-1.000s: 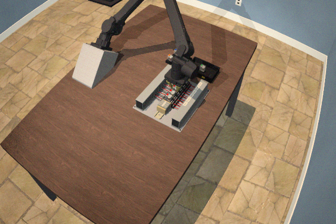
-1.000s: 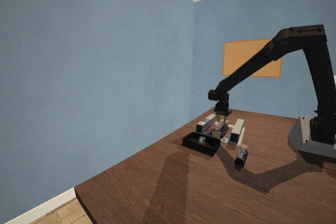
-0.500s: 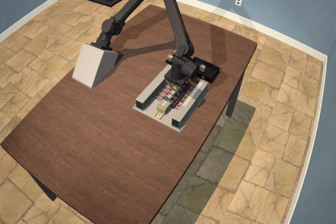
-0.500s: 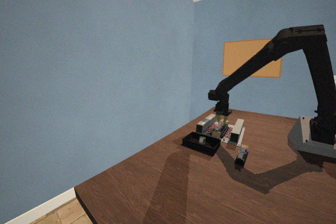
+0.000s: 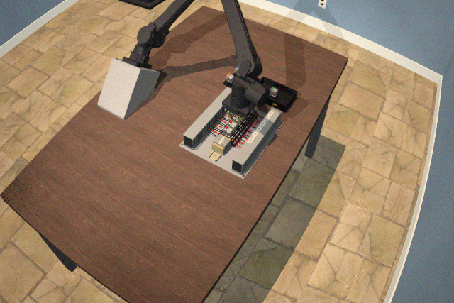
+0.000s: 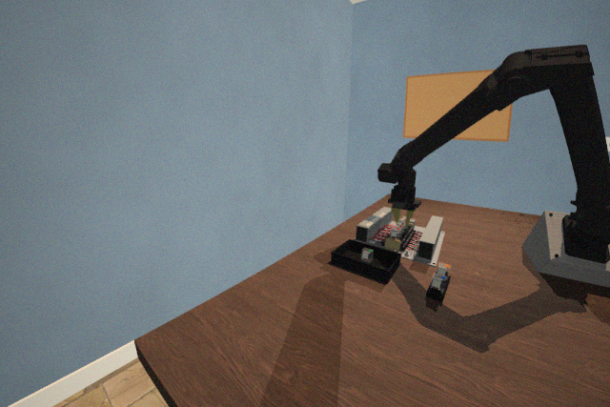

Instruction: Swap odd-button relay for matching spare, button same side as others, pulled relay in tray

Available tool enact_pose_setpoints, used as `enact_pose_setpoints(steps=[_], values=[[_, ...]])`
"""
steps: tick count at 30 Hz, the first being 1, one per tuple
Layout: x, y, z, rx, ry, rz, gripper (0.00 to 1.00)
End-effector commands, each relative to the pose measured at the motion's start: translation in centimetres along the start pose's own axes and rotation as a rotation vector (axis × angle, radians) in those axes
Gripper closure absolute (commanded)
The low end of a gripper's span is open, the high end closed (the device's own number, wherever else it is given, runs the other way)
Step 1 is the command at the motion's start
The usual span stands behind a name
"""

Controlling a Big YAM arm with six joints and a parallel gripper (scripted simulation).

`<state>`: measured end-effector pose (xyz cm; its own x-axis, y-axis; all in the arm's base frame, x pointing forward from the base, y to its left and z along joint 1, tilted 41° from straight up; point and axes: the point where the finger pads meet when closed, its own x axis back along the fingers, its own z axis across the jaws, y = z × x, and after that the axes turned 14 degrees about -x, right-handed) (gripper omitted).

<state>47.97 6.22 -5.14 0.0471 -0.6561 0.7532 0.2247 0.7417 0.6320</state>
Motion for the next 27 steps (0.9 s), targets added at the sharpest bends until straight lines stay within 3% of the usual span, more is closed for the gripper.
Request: enact_pose_setpoints(steps=[1,27], values=[[-0.15,0.43,-0.67,0.013,-0.013,-0.004,1.0],[-0.54,0.39,-0.46,0.011,-0.006,-0.004,1.0]])
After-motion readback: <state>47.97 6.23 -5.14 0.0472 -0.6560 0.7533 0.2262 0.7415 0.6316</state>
